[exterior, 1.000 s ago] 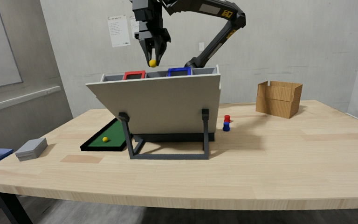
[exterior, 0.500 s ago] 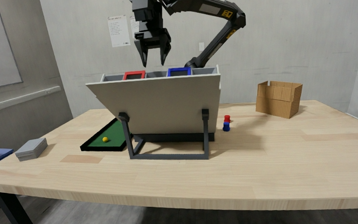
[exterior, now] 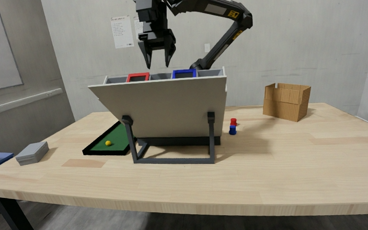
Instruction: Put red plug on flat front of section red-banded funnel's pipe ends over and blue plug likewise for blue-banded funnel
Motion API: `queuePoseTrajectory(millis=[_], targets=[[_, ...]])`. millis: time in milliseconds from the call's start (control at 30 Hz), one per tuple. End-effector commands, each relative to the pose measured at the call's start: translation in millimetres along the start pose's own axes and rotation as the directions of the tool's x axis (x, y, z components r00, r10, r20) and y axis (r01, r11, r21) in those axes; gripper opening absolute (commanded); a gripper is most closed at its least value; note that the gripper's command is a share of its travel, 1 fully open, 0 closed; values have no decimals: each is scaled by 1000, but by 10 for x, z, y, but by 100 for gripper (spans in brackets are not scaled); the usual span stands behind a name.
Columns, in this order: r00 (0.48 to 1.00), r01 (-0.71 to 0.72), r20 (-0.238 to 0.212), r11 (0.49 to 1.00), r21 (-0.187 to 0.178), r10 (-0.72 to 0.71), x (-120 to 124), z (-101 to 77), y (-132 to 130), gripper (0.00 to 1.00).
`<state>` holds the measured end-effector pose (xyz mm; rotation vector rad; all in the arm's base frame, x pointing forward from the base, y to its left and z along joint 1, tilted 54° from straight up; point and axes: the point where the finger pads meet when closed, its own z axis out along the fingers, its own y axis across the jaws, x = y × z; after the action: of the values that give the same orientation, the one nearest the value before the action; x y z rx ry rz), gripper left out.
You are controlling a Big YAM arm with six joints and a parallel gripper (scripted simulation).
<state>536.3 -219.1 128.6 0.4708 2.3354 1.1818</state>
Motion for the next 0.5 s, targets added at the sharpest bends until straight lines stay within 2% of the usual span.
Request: queuePoseTrajectory(millis=[0,467], targets=[[1000,14,21,1000,4,-14,-78,-90,15,59],[1000,14,21,1000,4,-14,-78,-90,15,59]])
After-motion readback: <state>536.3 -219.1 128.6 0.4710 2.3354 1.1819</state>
